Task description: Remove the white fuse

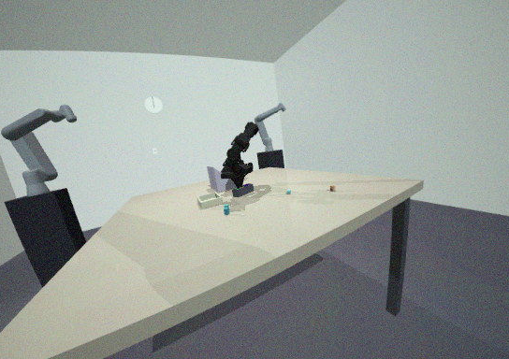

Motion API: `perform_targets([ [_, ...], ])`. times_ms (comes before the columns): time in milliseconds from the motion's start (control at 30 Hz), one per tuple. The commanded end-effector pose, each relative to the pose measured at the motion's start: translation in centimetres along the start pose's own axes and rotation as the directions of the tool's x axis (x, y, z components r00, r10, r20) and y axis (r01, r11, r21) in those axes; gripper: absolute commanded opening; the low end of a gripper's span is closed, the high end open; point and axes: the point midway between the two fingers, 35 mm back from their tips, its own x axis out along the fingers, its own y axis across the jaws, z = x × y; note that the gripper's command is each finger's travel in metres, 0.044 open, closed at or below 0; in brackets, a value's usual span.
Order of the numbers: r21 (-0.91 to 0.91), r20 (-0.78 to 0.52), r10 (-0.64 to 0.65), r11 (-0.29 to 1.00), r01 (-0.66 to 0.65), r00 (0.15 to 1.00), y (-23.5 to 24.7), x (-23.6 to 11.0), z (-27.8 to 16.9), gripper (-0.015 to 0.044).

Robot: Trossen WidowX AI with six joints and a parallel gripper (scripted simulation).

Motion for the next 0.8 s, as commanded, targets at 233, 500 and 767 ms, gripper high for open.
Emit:
perform_targets([
  [233,0.001,-0.003,0.002,1.000,-0.002,1.000,0.07,0.21,-0.07,0.0054],
  [500,0.001,-0.003,0.002,1.000,-0.002,1.000,0.07,0.21,-0.07,0.0001],
  [767,0.001,-0.003,0.002,1.000,-0.002,1.000,0.06,-0.01,-0.07,0.0000],
])
